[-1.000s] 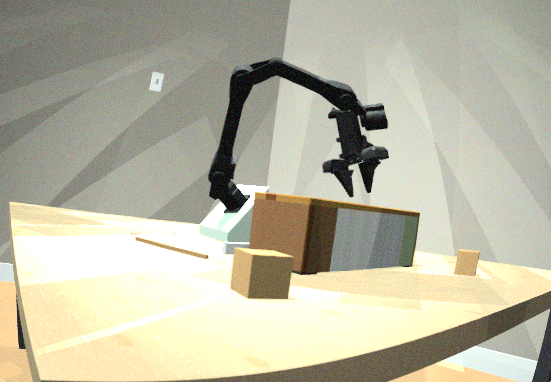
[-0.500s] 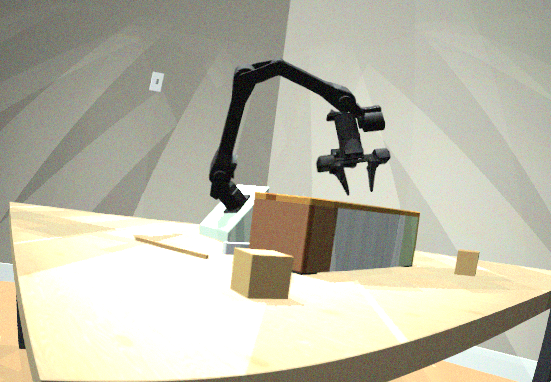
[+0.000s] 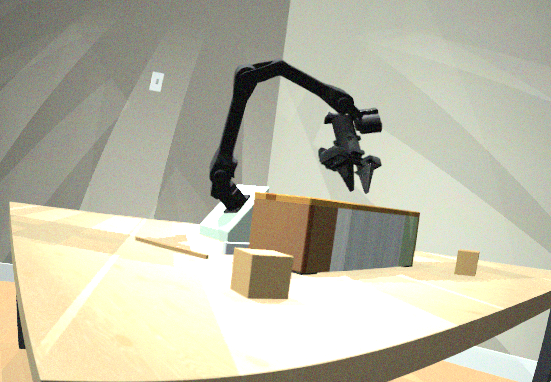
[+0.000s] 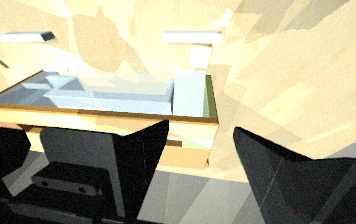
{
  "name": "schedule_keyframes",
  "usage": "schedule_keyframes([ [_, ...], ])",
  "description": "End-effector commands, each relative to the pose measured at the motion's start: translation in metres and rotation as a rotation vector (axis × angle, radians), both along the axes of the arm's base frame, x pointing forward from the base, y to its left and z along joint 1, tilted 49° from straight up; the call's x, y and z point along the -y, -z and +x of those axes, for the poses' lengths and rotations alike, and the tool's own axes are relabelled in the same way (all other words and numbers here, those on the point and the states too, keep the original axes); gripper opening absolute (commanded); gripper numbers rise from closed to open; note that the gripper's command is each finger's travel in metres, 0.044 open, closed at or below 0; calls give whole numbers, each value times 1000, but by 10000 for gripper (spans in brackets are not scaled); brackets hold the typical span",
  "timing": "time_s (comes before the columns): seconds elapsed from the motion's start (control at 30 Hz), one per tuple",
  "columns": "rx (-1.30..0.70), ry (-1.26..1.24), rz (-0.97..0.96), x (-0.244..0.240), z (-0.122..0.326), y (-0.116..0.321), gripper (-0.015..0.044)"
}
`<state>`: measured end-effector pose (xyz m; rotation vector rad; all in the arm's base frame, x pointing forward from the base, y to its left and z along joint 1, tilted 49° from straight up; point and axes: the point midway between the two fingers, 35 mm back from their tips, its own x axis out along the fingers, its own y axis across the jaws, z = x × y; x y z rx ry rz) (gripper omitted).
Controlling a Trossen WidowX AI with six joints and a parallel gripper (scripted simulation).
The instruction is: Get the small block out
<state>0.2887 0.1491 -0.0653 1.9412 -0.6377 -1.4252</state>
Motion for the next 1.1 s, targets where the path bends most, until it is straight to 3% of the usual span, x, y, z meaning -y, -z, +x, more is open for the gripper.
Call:
schedule_keyframes([
  [0.0,-11,-20,-11,2,0,2,285],
  [0.23,-10,-20,-14,68,-9,61,285],
  [1.07,-10,-20,-13,89,-11,81,285],
])
